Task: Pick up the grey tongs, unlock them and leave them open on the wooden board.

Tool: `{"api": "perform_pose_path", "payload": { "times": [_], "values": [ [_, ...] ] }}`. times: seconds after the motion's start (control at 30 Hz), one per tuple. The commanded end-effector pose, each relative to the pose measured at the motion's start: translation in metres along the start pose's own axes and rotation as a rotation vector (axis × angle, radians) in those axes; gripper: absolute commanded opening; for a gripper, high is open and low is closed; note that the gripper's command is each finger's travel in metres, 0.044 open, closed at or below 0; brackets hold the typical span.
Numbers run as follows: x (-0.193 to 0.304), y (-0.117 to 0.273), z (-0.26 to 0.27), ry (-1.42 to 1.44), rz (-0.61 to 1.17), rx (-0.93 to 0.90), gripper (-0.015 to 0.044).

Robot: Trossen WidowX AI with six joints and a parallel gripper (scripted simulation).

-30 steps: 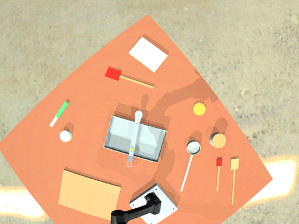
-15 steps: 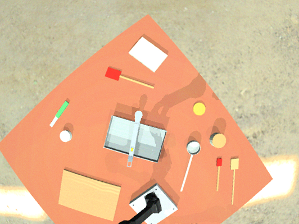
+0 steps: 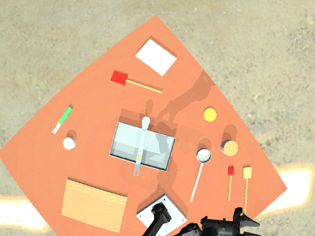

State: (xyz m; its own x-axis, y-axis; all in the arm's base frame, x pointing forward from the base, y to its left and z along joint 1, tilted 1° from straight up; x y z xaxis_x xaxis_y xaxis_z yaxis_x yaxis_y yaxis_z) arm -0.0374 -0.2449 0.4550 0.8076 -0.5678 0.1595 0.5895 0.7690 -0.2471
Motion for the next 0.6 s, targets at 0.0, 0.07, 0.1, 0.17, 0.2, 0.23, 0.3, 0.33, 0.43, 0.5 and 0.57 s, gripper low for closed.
{"api": "perform_pose_path", "payload": {
  "times": [0.0,0.07,0.1,0.17,0.2,0.23,0.3,0.33,0.43,0.5,0.57],
  "values": [
    [0.023,0.001,-0.025,0.131,0.122,0.096,0.026],
    [0.038,0.005,-0.038,0.219,0.205,0.144,0.026],
    [0.044,0.008,-0.043,0.253,0.241,0.168,0.026],
    [0.058,0.013,-0.055,0.34,0.331,0.209,0.026],
    [0.065,0.016,-0.063,0.389,0.387,0.231,0.026],
    [0.073,0.02,-0.07,0.44,0.446,0.251,0.026],
    [0.088,0.03,-0.084,0.537,0.569,0.288,0.026],
    [0.095,0.035,-0.092,0.586,0.632,0.304,0.026],
    [0.116,0.053,-0.112,0.727,0.82,0.334,0.026],
    [0.128,0.067,-0.125,0.815,0.952,0.349,0.026],
    [0.139,0.083,-0.139,0.895,1.085,0.358,0.026]
  ]
}}
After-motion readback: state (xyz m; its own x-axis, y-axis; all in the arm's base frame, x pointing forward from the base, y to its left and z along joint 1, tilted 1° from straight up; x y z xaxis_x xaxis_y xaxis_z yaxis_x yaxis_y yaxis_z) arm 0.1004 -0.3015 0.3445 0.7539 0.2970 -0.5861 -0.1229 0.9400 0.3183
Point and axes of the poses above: the point midway between the two fingers, 35 mm back from their tips, its own y axis back along the fingers, its own z axis across the jaws, x = y × z, the point moved 10 cm from there along y, back along the fingers, and after that the axes turned 14 degrees about y, right-handed, at the moved point
